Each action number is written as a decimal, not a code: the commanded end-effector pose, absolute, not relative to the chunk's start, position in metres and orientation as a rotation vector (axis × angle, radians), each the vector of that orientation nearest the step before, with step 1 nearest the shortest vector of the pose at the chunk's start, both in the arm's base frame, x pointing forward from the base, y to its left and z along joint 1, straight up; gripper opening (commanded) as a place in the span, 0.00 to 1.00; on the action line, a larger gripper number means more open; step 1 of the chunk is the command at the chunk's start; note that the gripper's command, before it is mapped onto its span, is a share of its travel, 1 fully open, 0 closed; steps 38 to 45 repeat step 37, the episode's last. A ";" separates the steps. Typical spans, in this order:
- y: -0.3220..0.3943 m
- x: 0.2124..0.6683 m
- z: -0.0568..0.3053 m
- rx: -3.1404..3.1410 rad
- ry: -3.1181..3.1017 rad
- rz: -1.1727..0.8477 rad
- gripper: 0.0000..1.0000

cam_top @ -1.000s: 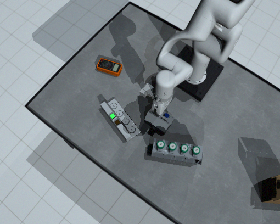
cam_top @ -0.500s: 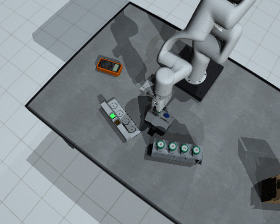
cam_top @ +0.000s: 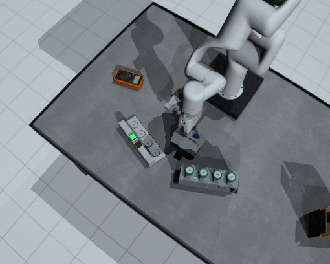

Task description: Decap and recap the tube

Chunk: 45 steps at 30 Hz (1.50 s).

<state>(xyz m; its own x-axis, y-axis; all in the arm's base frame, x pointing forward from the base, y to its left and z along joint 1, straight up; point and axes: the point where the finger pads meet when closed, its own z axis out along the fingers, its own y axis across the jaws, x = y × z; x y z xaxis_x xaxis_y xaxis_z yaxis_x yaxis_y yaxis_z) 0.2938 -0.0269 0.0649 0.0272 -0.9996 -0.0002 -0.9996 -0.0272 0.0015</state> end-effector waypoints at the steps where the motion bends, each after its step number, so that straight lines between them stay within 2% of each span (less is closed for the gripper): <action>1: -0.027 0.296 0.065 2.252 -2.192 0.006 0.00; 45: -0.027 0.296 0.054 2.252 -2.192 0.005 0.00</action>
